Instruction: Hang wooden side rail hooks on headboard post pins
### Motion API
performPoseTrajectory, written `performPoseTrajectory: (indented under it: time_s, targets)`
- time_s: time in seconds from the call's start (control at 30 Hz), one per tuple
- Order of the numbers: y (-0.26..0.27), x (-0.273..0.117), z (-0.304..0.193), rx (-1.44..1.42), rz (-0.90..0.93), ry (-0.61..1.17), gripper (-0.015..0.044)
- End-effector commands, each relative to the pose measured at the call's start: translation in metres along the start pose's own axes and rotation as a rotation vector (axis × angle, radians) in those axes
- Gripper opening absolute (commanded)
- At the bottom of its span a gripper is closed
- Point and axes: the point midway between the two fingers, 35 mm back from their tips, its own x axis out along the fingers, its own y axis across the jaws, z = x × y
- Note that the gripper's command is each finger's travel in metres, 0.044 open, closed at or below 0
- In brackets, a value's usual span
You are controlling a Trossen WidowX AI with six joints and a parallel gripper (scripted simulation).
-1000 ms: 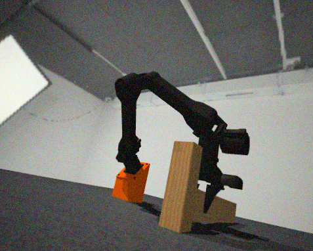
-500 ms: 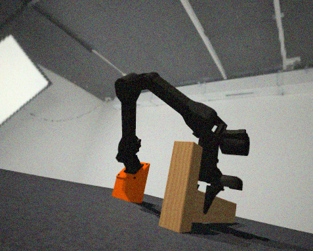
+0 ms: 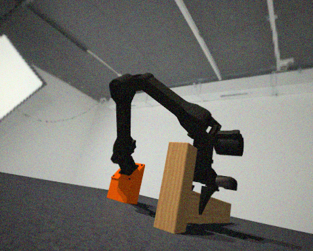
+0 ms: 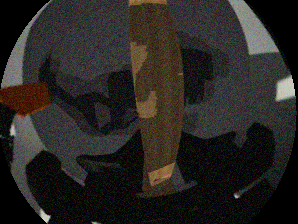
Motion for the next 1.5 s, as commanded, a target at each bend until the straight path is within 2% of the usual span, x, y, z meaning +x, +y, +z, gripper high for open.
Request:
performPoseTrajectory:
  time_s: [0.0, 0.33, 0.47, 0.7, 0.87, 1.47]
  targets:
    - [0.0, 0.0, 0.0, 0.0, 0.0, 0.0, 0.0079]
    - [0.0, -0.002, 0.0, 0.0, 0.0, 0.0, 0.0341]
    - [0.0, -0.031, 0.001, 0.003, -0.002, 0.002, 0.044]
    - [0.0, -0.04, 0.003, 0.003, -0.002, 0.004, 0.044]
    - [0.0, -0.04, 0.031, 0.003, -0.002, 0.003, 0.044]
    - [0.0, -0.04, 0.027, -0.002, -0.003, 0.005, 0.044]
